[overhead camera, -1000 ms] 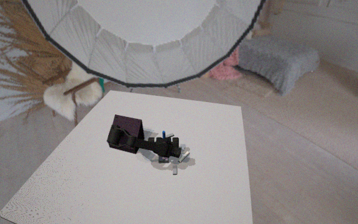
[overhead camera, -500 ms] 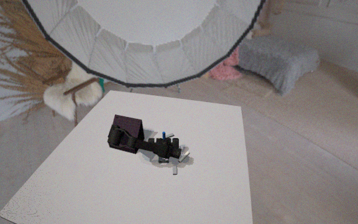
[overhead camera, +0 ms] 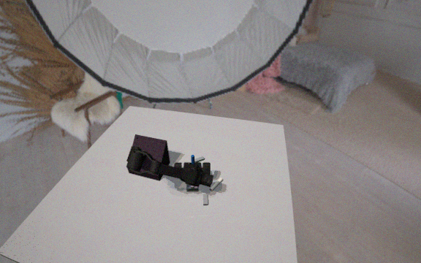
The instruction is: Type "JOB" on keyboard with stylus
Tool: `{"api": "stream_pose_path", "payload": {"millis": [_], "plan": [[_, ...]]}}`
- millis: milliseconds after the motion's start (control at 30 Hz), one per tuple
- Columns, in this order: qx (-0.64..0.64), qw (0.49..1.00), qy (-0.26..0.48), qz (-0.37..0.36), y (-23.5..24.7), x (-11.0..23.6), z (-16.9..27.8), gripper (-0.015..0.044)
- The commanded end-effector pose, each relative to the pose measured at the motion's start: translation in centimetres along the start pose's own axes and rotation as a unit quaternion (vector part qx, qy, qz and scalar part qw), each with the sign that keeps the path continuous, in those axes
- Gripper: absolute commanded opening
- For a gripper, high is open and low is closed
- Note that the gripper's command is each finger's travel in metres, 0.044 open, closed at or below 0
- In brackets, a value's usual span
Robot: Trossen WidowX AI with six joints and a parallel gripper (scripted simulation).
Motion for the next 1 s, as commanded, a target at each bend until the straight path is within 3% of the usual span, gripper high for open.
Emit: {"api": "stream_pose_path", "payload": {"millis": [0, 233, 533, 633, 733, 967], "plan": [[0.002, 1.0, -0.002, 0.0, 0.0, 0.2, 0.3, 0.0081], [0.002, 1.0, -0.001, 0.0, -0.2, 1.8, 3.1, 0.0081], [0.003, 1.0, -0.003, 0.0, -0.2, 1.8, 2.9, 0.0084], [0.003, 1.0, -0.003, 0.0, -0.2, 1.8, 2.9, 0.0064], [0.003, 1.0, -0.003, 0.0, -0.1, 2.2, 2.7, 0.0], [0.003, 1.0, -0.004, -0.001, 0.3, 5.1, 1.3, 0.0]]}}
Point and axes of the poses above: the point midway between the two fingers, 35 mm back from their tips, its own x axis back along the fingers, its own y axis across the jaws, z = x × y, the point moved 3 cm from there along x, back along the fingers, and after that the axes turned 4 degrees about -x, right-handed, at the moved point
